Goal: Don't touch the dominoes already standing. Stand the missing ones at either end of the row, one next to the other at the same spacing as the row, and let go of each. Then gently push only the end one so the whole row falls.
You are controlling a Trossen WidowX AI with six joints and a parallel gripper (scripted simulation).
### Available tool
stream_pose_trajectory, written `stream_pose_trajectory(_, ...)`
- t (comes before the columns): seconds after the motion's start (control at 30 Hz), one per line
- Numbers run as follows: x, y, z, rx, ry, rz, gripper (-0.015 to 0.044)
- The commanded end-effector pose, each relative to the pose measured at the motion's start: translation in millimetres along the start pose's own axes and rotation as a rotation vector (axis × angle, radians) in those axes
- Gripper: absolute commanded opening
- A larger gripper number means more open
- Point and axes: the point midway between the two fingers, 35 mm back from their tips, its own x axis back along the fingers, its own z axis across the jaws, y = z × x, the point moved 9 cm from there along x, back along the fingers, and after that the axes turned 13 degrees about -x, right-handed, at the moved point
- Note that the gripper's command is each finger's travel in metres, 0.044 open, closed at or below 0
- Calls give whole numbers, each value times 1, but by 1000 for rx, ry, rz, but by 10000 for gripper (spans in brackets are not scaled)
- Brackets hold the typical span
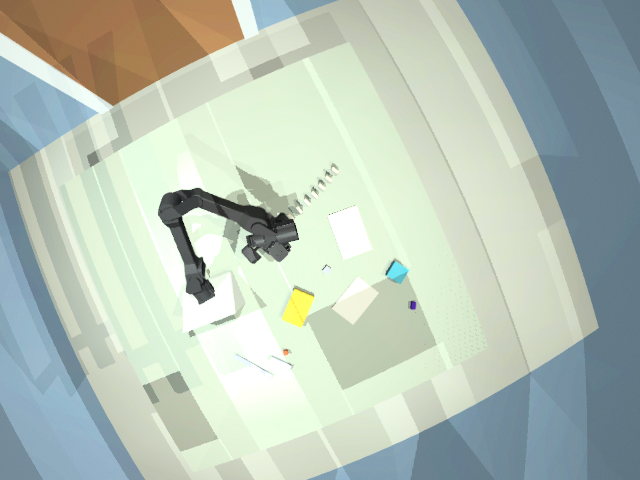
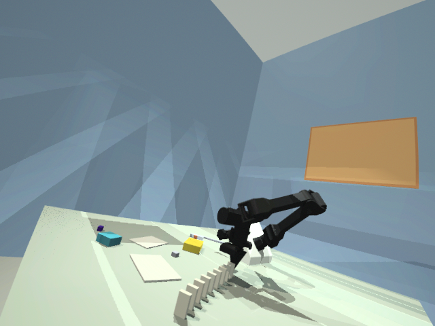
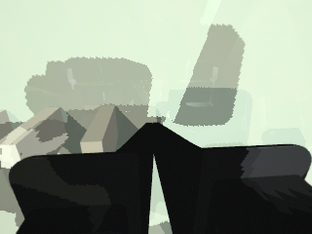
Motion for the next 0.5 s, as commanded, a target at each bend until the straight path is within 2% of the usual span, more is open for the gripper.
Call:
stream_pose_trajectory(0.0, 0, -2, 8, -1, 4, 4, 0)
stream_pose_trajectory(0.47, 1, -6, 23, 5, 4, -1, 0)
